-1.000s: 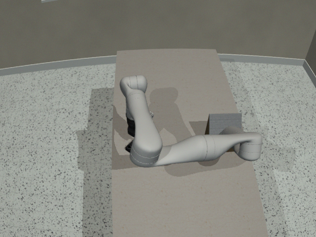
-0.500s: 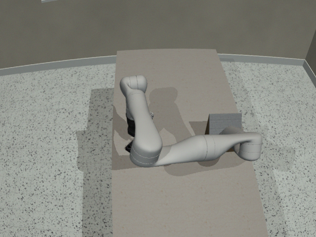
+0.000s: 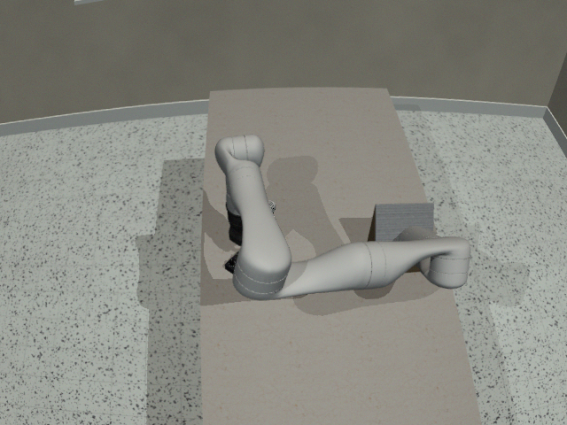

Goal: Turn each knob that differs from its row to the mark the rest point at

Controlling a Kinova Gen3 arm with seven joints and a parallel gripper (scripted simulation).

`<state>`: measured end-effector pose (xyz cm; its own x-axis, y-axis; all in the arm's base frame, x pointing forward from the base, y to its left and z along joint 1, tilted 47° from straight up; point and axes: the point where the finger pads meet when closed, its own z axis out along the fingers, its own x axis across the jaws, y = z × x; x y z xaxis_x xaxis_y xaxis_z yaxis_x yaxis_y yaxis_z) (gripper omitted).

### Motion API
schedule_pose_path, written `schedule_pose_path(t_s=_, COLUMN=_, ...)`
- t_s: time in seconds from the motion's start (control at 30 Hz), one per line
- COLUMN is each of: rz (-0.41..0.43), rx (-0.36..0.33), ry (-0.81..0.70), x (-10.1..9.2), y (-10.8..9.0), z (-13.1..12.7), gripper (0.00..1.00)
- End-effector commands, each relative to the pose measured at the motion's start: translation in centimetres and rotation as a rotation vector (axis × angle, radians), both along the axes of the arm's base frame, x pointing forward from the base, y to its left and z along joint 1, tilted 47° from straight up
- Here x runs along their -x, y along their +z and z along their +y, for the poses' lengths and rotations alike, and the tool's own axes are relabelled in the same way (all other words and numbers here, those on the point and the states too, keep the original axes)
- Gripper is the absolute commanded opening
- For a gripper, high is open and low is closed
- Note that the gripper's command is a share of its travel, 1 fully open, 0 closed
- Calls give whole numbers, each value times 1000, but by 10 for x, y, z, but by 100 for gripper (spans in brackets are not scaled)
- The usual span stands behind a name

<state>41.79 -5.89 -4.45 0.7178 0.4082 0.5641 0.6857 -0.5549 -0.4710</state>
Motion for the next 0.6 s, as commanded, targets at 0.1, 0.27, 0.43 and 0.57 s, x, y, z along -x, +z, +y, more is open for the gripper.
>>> schedule_pose_path(t_s=0.1, rz=-1, rx=1, ry=-1, x=0, y=1, z=-1, gripper=46)
schedule_pose_path(t_s=0.27, rz=-1, rx=1, ry=-1, x=1, y=6, z=-7, gripper=46)
schedule_pose_path(t_s=0.43, rz=-1, rx=1, ry=-1, x=2, y=15, z=-17, gripper=46)
schedule_pose_path(t_s=0.57, rz=-1, rx=1, ry=-1, x=4, y=22, z=-24, gripper=46)
